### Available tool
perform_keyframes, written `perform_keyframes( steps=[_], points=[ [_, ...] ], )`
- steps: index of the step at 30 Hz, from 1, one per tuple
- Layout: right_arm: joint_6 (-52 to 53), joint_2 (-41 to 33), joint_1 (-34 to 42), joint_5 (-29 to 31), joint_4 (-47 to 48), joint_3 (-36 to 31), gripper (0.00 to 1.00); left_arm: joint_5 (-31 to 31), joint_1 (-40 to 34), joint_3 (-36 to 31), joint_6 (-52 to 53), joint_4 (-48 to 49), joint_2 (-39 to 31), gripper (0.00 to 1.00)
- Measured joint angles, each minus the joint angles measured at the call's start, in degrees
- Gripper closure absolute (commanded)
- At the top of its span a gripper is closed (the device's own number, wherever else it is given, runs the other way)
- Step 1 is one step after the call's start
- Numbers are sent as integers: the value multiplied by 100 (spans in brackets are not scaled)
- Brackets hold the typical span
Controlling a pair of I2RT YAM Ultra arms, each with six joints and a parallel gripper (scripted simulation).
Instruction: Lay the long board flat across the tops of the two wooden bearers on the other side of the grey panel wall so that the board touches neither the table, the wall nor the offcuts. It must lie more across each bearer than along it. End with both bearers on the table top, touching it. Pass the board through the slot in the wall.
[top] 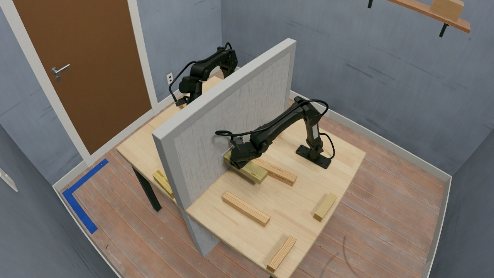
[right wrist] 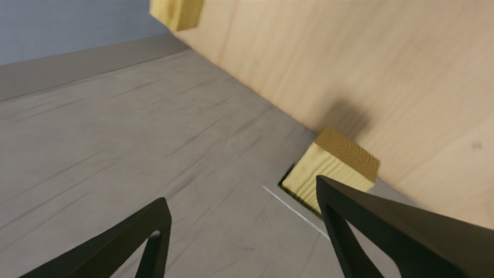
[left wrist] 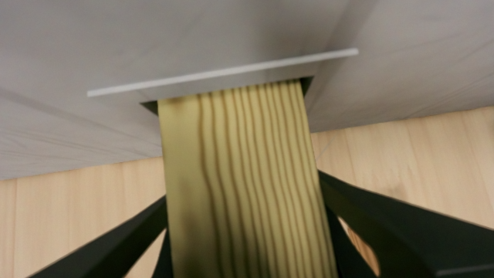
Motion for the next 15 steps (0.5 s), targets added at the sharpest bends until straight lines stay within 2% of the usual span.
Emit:
perform_keyframes(
  steps=[15],
  points=[
    [-2041, -1178, -262, 428, 1694, -1281, 22, 0, 0, 0, 0, 0, 0, 100]
  ],
)
